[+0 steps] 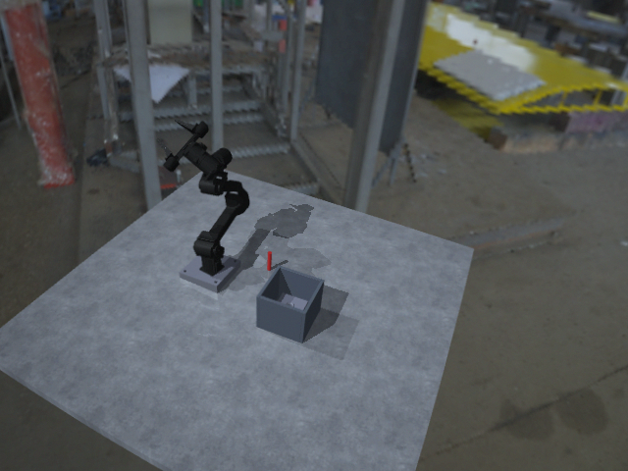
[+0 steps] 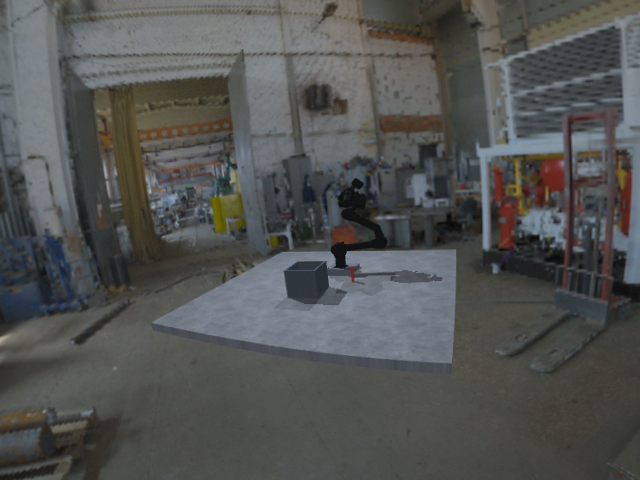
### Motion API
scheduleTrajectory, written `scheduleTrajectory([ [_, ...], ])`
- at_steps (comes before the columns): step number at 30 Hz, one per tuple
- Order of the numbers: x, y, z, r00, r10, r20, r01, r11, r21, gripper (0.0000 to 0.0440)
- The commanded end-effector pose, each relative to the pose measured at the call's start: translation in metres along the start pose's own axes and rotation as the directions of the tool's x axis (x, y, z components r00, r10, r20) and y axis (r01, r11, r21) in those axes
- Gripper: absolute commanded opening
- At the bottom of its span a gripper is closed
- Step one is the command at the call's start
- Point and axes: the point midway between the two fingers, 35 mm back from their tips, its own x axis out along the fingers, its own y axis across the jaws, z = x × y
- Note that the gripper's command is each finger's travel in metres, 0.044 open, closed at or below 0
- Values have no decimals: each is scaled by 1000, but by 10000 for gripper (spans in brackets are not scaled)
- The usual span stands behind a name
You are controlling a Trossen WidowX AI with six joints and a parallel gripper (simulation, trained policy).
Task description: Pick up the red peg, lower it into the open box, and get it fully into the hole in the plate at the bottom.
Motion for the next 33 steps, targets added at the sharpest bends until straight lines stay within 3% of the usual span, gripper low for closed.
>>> scheduleTrajectory([
  [1,1,-1,-1,1000,-5,-3,5,1000,4,425],
  [2,2,-2,-4,1000,-11,-9,11,1000,9,440],
  [17,16,-26,-85,939,-167,-301,230,955,187,440],
  [33,-7,-38,-173,716,-269,-644,545,792,275,440],
])
